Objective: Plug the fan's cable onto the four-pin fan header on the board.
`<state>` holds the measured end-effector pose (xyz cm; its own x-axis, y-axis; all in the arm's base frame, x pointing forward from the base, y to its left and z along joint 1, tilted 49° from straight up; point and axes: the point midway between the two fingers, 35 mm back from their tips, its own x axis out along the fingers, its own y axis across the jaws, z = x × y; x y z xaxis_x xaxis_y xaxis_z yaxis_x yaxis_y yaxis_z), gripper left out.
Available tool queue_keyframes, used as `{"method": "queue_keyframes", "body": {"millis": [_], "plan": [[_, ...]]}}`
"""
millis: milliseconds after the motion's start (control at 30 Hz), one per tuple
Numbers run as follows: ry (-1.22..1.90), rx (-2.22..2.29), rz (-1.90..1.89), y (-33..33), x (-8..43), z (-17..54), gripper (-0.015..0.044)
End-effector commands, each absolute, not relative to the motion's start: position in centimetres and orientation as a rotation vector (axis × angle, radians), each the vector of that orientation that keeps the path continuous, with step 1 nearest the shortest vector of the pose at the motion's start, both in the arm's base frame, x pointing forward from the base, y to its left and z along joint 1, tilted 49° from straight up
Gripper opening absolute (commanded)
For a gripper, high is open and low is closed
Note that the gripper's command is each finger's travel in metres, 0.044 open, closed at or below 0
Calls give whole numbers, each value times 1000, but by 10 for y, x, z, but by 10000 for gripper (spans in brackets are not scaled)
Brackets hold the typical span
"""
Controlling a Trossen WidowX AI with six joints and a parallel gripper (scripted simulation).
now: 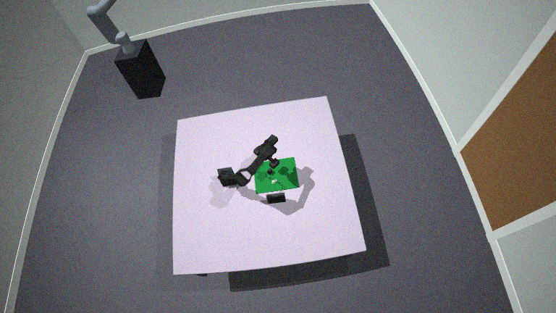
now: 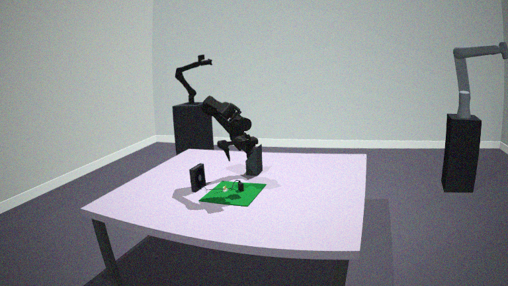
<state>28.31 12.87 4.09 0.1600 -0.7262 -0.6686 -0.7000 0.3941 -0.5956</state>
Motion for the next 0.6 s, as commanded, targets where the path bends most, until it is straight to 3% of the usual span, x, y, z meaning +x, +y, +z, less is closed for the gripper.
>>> {"method": "queue_keyframes", "body": {"millis": [0,333,567], "plan": [[1549,-1315,-32,136,287,38,440],[1548,-1317,-36,65,303,-27,440],[1548,-1317,-36,63,303,-28,440]]}}
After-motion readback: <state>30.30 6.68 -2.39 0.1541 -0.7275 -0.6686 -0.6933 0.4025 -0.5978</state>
